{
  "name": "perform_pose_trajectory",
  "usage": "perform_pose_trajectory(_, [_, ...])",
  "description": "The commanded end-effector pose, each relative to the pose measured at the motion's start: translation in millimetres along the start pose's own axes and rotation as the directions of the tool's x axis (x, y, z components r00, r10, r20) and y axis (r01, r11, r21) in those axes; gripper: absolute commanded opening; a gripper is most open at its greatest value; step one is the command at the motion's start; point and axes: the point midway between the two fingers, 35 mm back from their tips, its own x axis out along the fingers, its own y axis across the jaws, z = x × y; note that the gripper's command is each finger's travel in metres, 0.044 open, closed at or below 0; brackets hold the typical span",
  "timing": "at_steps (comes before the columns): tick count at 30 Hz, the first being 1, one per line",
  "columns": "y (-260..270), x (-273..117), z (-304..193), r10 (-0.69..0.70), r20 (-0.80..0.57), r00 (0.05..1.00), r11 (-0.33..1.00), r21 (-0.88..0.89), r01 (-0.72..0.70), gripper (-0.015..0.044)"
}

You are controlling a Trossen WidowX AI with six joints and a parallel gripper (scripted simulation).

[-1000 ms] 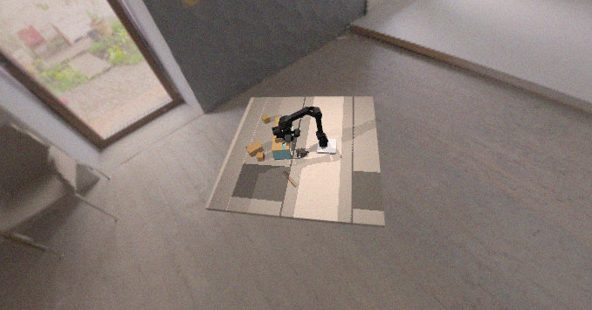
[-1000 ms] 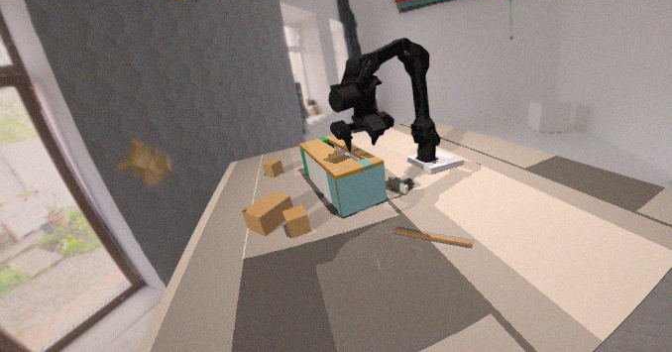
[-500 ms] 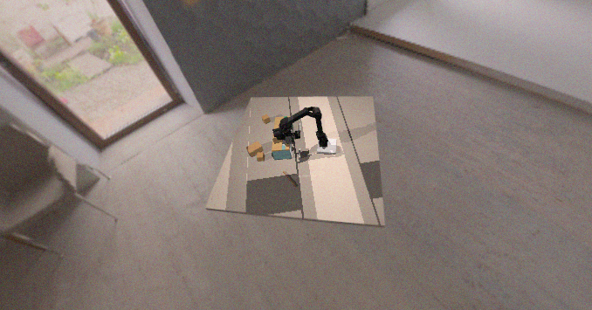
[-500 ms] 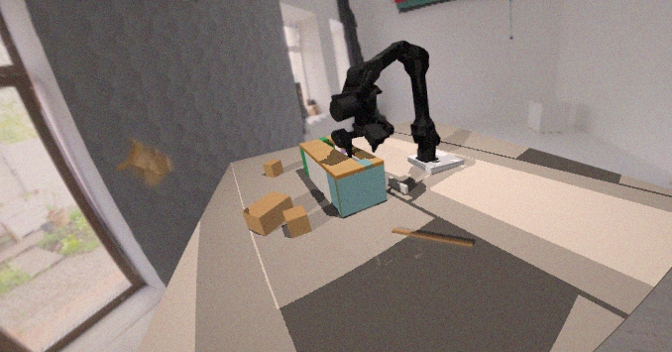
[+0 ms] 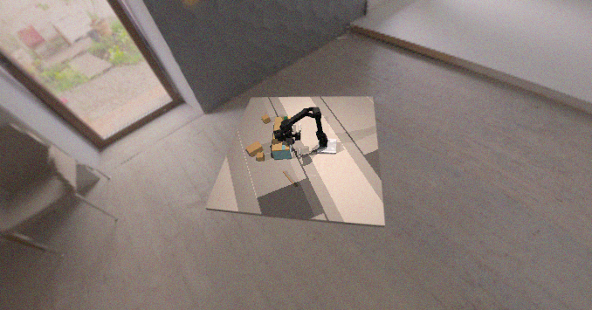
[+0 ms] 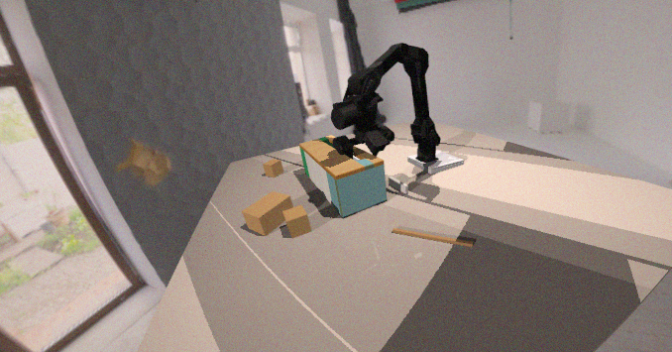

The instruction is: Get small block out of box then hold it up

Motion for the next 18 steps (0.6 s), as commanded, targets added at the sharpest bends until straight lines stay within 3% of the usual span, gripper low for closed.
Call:
perform_pose_trajectory(1, [-0.3, -0.7, -0.1, -0.001, 0.000, 1.000, 1.000, 0.001, 0.001, 0.0400])
perform_pose_trajectory(18, [-0.3, 11.1, -32.1, 0.000, -0.003, 1.000, 1.000, 0.000, 0.000, 0.0400])
